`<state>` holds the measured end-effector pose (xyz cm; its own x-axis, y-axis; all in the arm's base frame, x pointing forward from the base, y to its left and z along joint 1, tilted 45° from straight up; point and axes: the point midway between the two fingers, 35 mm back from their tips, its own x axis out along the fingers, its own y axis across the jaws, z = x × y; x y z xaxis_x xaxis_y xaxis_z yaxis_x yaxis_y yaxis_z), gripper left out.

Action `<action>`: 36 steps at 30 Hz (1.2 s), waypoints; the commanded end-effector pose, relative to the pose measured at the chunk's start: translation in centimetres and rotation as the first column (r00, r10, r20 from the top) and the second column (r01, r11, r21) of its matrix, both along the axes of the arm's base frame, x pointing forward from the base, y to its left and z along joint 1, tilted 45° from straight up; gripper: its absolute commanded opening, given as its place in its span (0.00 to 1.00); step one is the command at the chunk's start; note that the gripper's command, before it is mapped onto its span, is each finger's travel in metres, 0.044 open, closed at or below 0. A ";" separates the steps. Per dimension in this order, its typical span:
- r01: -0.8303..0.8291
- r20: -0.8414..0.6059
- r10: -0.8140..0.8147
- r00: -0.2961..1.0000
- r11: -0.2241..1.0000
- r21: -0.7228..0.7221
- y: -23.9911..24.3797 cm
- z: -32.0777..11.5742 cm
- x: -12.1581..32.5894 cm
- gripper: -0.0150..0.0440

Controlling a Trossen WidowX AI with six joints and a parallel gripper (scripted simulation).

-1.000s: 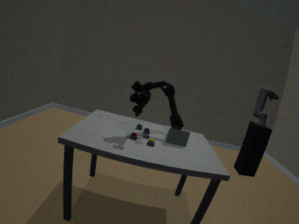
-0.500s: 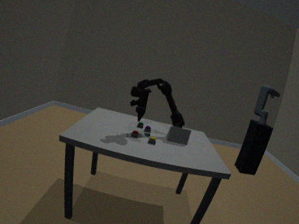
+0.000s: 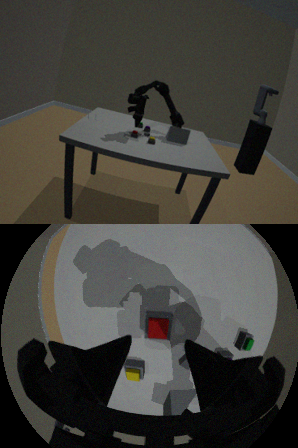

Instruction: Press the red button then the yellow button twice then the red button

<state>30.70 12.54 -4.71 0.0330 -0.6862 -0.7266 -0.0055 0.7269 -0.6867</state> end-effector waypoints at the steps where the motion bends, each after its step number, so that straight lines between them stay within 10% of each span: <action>1: -0.010 -0.007 0.010 1.000 1.000 -0.012 -1.1 -1.2 -0.2 0.49; 6: -0.010 -0.007 0.010 1.000 1.000 -0.012 -1.1 -1.2 -0.2 0.29; 36: -0.010 -0.006 0.010 1.000 1.000 -0.012 -3.1 -3.2 -0.1 0.29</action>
<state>30.81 10.11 -7.32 0.0376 -0.6873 -0.7254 -0.0064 0.7257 -0.6879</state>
